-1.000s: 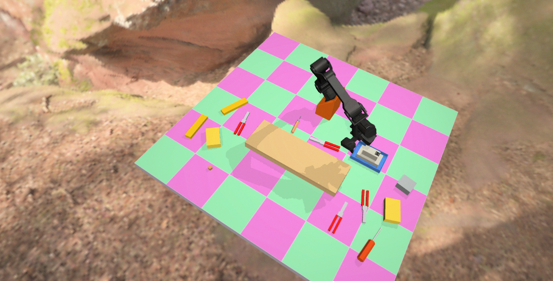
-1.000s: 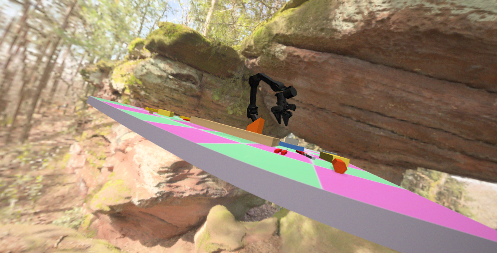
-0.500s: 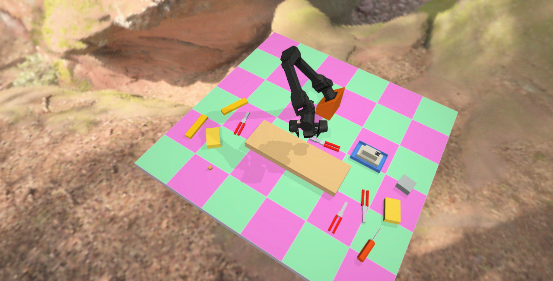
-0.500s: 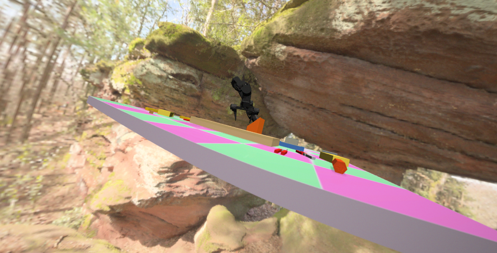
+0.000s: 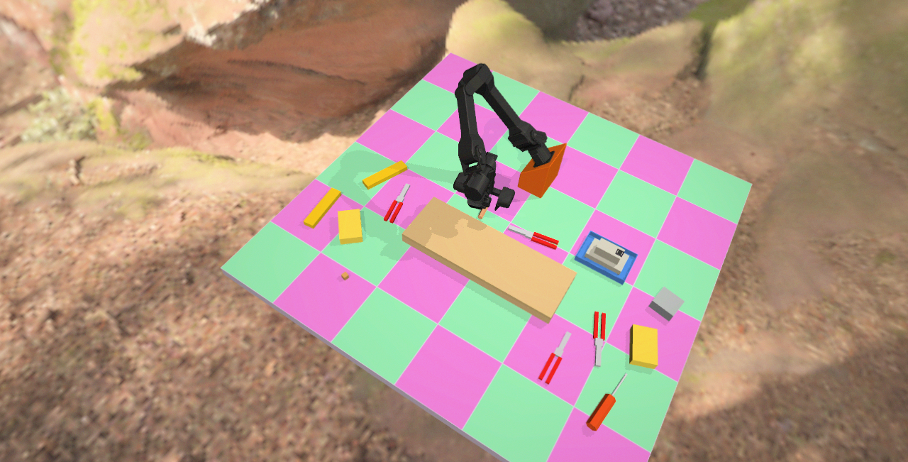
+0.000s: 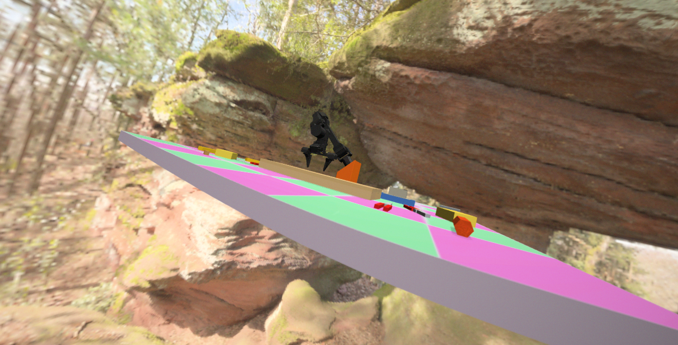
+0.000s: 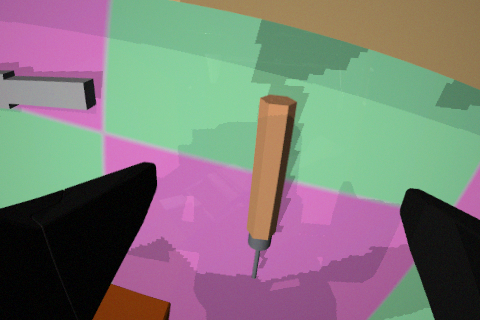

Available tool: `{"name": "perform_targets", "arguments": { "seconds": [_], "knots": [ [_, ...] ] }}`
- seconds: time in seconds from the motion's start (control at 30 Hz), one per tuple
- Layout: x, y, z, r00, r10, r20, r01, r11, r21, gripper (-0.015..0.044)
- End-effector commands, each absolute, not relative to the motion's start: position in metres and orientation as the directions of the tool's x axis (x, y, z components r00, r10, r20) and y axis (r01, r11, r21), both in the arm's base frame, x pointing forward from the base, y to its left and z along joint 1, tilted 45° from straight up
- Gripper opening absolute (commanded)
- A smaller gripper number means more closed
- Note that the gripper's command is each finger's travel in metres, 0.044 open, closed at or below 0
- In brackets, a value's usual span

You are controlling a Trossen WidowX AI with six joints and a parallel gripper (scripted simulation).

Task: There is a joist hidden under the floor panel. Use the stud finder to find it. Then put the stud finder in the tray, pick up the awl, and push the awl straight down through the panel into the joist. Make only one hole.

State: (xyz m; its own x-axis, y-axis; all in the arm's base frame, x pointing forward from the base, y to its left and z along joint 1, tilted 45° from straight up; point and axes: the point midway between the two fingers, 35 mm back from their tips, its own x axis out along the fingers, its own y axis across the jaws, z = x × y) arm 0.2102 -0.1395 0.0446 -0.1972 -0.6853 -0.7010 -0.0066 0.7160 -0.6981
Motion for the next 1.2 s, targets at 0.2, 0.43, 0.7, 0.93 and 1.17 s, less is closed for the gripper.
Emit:
{"name": "perform_targets", "arguments": {
  "seconds": [0.2,0.43,0.7,0.93,1.17],
  "knots": [
    [0.211,-0.139,0.042,-0.207,-0.688,-0.696,0.002,0.711,-0.704,0.044],
    [0.21,-0.145,0.035,-0.206,-0.687,-0.696,0.003,0.711,-0.703,0.044],
    [0.209,-0.154,0.026,-0.206,-0.687,-0.697,0.003,0.712,-0.703,0.044],
    [0.207,-0.162,0.018,-0.206,-0.688,-0.696,0.002,0.711,-0.703,0.044],
    [0.205,-0.17,0.01,-0.207,-0.689,-0.695,0.002,0.71,-0.704,0.044]
  ]
}}
